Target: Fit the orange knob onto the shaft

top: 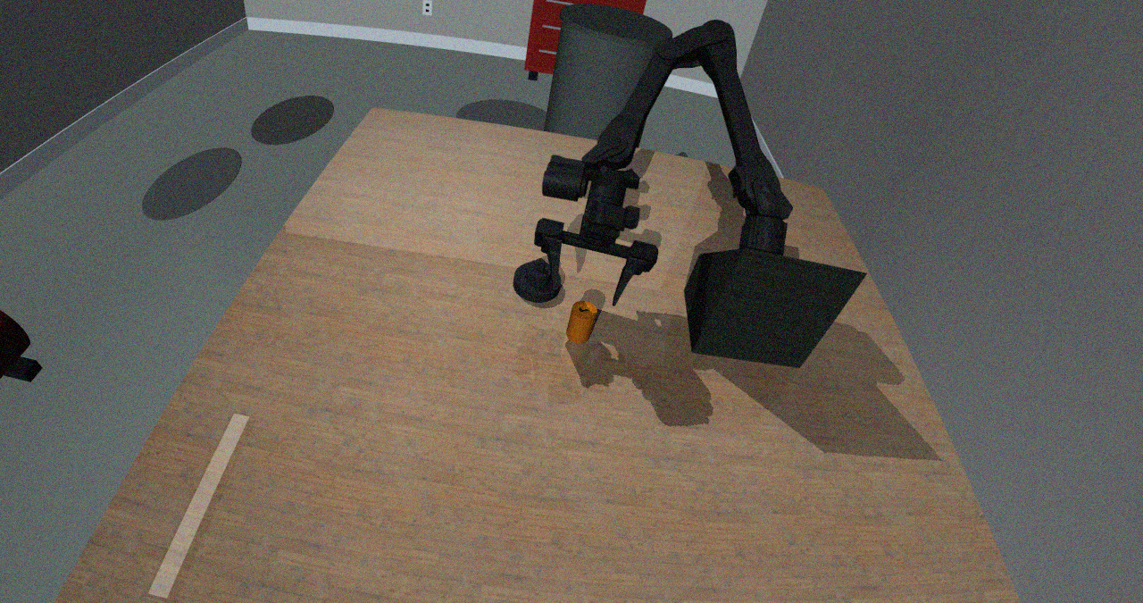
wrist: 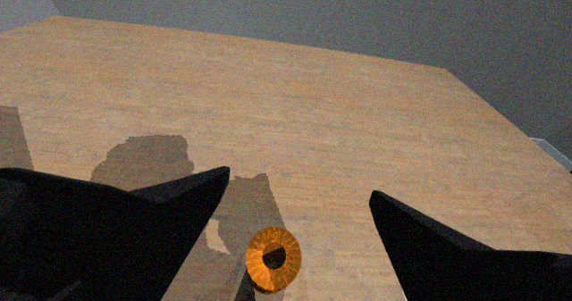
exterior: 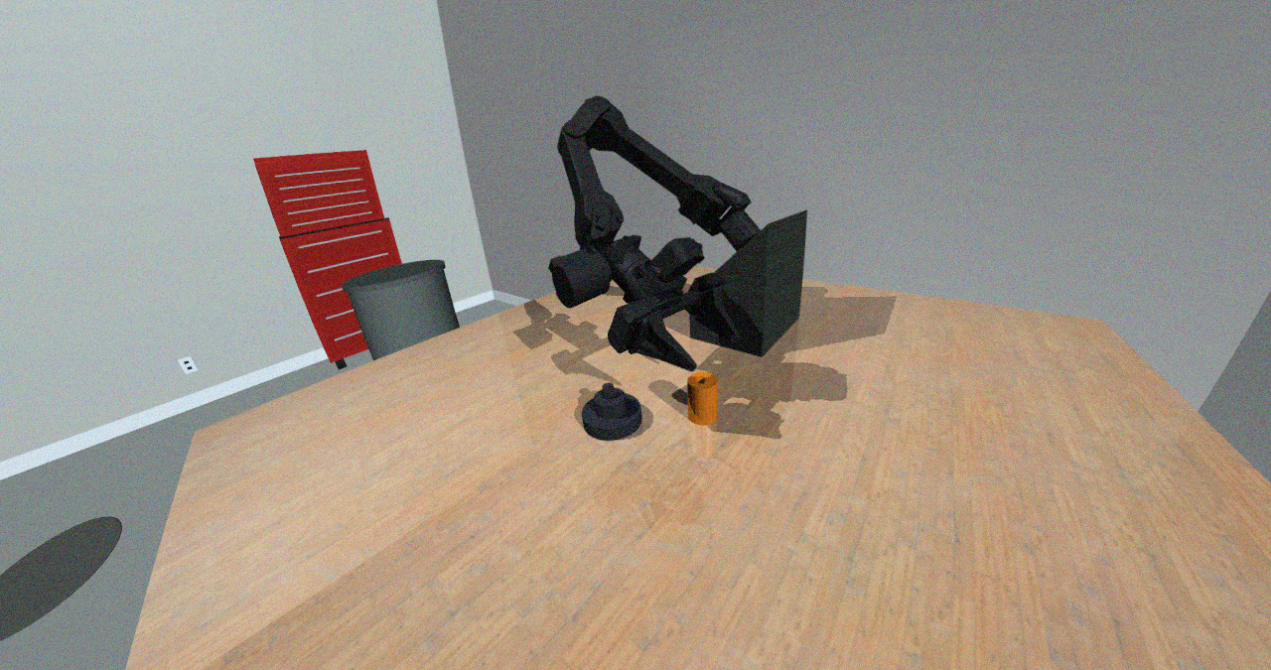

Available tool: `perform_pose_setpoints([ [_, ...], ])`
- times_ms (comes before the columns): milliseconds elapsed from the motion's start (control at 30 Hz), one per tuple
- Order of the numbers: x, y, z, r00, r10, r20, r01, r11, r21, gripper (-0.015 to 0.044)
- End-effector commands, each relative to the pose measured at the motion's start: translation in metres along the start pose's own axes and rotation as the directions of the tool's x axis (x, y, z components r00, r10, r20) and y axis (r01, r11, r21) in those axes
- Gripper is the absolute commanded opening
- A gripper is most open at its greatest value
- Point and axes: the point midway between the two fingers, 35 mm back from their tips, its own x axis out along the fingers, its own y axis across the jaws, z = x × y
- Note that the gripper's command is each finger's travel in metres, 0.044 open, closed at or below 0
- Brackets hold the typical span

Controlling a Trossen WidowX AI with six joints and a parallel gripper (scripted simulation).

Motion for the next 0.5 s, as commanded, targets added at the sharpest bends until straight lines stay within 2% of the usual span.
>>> perform_pose_setpoints([
  [0, -0.004, 0.005, 0.007, 1.000, 0.011, 0.001, -0.011, 1.000, 0.015, 0.0440],
  [100, -0.001, 0.008, 0.008, 0.998, 0.045, -0.048, -0.044, 0.999, 0.031, 0.0440],
  [233, 0.007, 0.018, 0.007, 0.918, 0.180, -0.353, -0.150, 0.982, 0.110, 0.0440],
  [333, 0.002, 0.019, 0.010, 0.786, 0.186, -0.590, -0.136, 0.982, 0.128, 0.0440],
  [467, -0.012, 0.008, 0.024, 0.559, 0.052, -0.828, -0.032, 0.999, 0.041, 0.0440],
])
